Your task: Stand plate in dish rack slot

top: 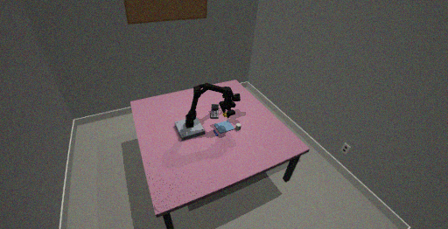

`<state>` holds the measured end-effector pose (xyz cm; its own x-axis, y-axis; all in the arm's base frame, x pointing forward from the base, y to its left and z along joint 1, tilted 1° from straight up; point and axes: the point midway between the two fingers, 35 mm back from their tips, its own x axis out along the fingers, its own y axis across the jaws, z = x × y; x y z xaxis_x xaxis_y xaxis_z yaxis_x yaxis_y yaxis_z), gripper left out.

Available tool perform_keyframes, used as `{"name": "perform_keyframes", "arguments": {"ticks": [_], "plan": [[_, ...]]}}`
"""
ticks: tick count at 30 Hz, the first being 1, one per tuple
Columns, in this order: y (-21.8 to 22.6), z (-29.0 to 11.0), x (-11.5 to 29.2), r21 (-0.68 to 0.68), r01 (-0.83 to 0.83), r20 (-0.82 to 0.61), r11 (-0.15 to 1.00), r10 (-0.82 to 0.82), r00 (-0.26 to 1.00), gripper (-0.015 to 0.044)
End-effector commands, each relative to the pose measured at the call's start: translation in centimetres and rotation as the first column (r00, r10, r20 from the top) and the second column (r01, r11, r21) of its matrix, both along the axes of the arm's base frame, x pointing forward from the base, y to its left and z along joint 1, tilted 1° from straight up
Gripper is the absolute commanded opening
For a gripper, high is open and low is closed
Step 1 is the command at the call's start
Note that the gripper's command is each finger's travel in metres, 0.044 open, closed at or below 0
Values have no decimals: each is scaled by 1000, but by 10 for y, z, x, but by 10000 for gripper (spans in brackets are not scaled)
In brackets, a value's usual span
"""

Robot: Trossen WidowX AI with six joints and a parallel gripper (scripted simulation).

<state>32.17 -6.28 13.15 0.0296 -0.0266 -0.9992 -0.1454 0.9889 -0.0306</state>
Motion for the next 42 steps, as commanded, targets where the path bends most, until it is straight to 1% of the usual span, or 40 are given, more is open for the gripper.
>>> {"name": "perform_keyframes", "arguments": {"ticks": [1,10,15,22,28,30,36,42], "plan": [[0,17,0,-1,3,11,1000,-3,1000,0],[1,49,-2,-1,3,10,1000,-3,1000,0],[7,53,-4,1,25,11,1000,-25,1000,0],[66,52,-34,16,253,12,967,-253,967,0],[107,47,-68,26,443,9,896,-444,896,0],[114,46,-77,28,482,8,876,-483,876,0],[115,45,-77,32,485,7,874,-486,874,0],[126,22,-58,149,416,-19,897,-418,908,0]]}}
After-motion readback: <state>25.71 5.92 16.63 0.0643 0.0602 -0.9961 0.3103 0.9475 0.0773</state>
